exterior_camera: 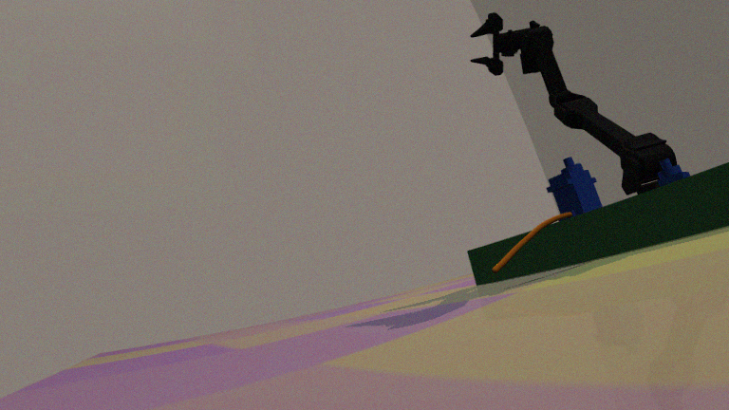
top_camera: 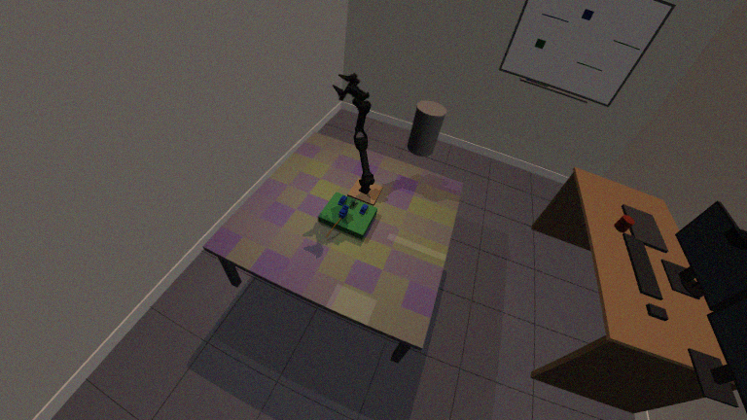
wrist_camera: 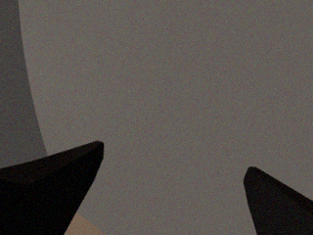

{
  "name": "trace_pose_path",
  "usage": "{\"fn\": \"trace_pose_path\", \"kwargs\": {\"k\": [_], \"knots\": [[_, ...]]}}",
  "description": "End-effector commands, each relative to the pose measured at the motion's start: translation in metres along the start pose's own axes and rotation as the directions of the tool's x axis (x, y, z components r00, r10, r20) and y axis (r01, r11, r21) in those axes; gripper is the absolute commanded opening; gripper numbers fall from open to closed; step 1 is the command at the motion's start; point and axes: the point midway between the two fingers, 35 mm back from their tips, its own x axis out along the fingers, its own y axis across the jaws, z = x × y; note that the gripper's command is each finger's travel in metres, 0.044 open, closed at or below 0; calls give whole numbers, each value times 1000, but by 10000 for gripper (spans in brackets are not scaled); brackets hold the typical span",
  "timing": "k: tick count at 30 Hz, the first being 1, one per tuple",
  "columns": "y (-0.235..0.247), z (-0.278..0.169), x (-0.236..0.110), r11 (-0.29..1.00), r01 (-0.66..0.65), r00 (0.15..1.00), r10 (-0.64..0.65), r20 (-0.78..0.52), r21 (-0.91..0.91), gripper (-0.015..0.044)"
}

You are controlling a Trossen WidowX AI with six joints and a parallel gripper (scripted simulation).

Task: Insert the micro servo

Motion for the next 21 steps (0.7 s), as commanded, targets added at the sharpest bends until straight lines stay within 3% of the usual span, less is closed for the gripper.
{"fn": "trace_pose_path", "kwargs": {"k": [1, 21], "knots": [[0, 0, 0, 1000, -1, 1000, 1, 1, -1, 426], [74, -47, -33, 966, -201, 979, 206, 9, -164, 440]]}}
